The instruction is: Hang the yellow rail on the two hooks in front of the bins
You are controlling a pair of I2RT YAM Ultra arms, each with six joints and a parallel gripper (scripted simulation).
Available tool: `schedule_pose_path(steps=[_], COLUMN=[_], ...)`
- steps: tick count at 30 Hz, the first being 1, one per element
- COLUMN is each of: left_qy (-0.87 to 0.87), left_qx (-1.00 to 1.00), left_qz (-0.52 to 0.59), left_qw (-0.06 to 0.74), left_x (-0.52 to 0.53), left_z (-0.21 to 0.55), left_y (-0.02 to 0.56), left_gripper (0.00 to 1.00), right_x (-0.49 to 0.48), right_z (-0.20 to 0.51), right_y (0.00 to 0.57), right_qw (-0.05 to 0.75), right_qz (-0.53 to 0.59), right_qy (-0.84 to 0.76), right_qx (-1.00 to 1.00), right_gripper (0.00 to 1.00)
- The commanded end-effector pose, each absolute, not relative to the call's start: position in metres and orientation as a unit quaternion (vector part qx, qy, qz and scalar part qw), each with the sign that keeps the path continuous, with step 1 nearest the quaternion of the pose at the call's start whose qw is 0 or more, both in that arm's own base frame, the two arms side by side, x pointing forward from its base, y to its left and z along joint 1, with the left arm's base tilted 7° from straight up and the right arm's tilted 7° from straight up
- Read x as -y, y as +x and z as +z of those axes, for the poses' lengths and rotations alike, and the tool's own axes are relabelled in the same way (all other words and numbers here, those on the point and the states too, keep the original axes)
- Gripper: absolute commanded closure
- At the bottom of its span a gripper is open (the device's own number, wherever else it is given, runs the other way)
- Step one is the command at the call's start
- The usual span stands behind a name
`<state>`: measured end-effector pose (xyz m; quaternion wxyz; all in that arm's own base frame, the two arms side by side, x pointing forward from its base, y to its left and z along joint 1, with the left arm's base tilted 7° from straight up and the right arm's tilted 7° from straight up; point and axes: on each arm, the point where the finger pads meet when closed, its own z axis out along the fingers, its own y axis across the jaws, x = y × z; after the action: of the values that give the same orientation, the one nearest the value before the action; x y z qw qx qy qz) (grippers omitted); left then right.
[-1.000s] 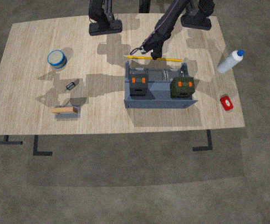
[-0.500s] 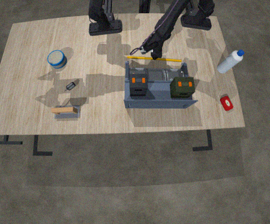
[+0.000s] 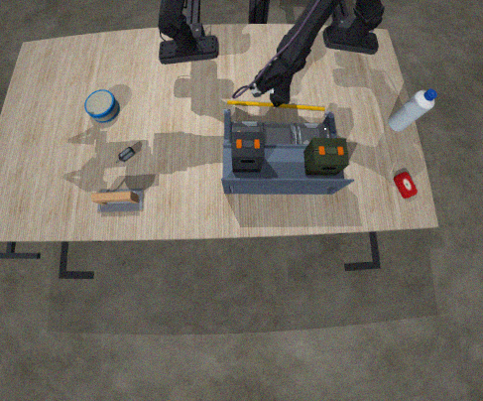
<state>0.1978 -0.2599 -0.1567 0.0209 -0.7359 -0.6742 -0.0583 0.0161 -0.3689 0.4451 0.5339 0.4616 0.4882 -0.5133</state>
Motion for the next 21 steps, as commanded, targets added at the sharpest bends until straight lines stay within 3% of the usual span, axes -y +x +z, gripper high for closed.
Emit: schedule_pose_path(steps=[1,21], left_qy=[-0.737,-0.737], left_qx=[0.674,0.674], left_qz=[-0.051,-0.050], left_qw=[0.005,0.003], left_x=[0.2749,0.2771], left_z=[-0.1458,-0.1399], left_y=[0.1994,0.1997], left_gripper=[1.00,1.00], right_x=[0.3624,0.3624], right_z=[0.4561,0.4561], right_y=[0.0091,0.0091], right_qw=[0.533,0.533], right_qz=[-0.521,-0.521], right_qy=[0.466,0.466], right_qx=[-0.477,-0.477], right_gripper=[0.00,0.00])
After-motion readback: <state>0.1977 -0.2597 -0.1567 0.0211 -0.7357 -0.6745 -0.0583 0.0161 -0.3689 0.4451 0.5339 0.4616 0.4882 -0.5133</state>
